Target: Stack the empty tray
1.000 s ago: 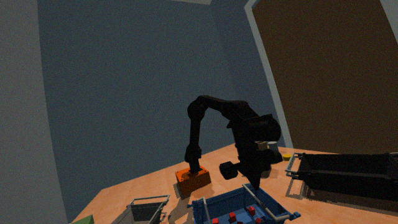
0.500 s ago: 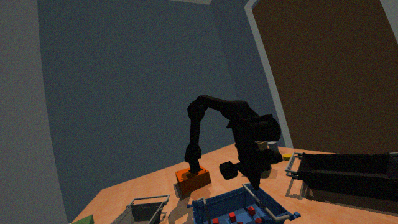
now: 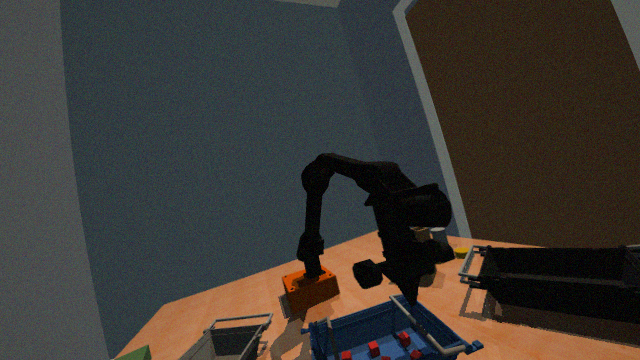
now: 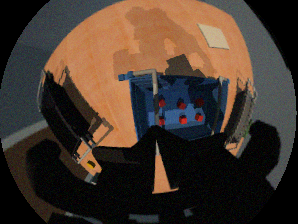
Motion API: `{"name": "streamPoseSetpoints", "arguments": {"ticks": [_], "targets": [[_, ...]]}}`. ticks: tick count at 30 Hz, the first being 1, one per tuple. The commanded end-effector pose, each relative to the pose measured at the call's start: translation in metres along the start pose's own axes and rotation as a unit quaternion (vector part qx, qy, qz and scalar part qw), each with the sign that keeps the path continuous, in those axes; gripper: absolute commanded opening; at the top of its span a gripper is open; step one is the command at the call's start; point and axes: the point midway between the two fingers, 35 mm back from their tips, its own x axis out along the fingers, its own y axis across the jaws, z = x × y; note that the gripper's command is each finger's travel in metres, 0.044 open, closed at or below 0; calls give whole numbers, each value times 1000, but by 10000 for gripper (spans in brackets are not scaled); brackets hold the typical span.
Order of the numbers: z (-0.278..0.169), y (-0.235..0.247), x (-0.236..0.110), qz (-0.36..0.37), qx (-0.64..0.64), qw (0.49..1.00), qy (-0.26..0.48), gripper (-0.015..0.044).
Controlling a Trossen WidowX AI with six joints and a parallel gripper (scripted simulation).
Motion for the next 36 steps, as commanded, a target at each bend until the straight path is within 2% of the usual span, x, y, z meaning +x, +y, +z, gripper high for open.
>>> {"name": "streamPoseSetpoints", "arguments": {"ticks": [1, 23, 30, 33, 36], "targets": [[0, 0, 0, 0, 0, 1000, 0, 0], [0, 0, 0, 0, 0, 1000, 0, 0], [0, 0, -2, 0, 0, 1000, 0, 184], [2, 1, -20, 0, 0, 1000, 0, 263], [2, 1, -53, 0, 0, 1000, 0, 341]]}}
